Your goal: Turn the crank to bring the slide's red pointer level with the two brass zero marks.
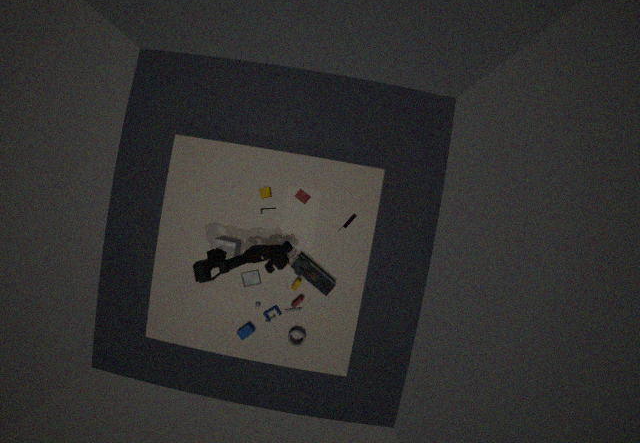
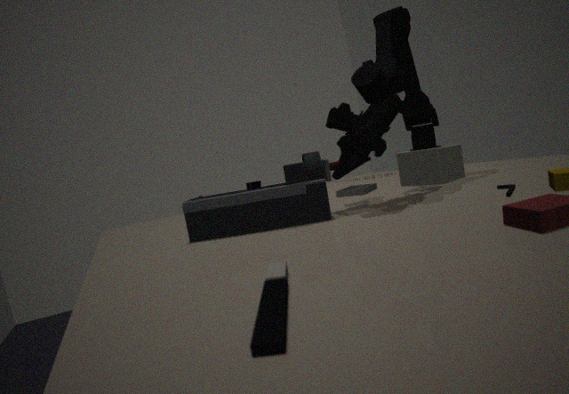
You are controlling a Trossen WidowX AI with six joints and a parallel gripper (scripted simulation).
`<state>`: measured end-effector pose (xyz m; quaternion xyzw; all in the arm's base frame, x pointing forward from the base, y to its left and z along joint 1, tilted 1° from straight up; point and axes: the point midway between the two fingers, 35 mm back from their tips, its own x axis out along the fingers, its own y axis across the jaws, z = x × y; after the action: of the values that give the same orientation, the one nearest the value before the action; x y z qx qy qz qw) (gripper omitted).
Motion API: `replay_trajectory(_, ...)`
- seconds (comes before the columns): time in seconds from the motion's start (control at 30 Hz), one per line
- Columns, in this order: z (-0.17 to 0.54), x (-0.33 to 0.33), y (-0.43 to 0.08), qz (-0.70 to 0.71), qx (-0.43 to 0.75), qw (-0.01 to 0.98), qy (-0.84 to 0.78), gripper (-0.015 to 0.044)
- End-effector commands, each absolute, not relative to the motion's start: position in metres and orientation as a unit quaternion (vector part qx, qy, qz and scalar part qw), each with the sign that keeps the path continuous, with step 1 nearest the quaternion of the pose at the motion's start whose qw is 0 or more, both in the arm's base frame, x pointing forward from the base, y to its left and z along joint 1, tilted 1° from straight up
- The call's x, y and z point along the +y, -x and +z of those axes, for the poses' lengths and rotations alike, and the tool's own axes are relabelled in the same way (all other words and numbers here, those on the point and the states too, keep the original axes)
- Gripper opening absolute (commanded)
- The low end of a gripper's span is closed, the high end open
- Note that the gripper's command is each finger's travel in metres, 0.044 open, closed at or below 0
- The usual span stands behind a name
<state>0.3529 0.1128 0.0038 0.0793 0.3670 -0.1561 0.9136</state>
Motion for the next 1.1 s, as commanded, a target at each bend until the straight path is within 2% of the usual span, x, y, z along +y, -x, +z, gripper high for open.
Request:
replay_trajectory(0.0, -0.006, 0.112, -0.353, -0.156, 0.373, 0.911, -0.078, 0.0000)
replay_trajectory(1.07, -0.029, 0.142, -0.364, -0.155, 0.373, 0.911, -0.079, 0.0000)
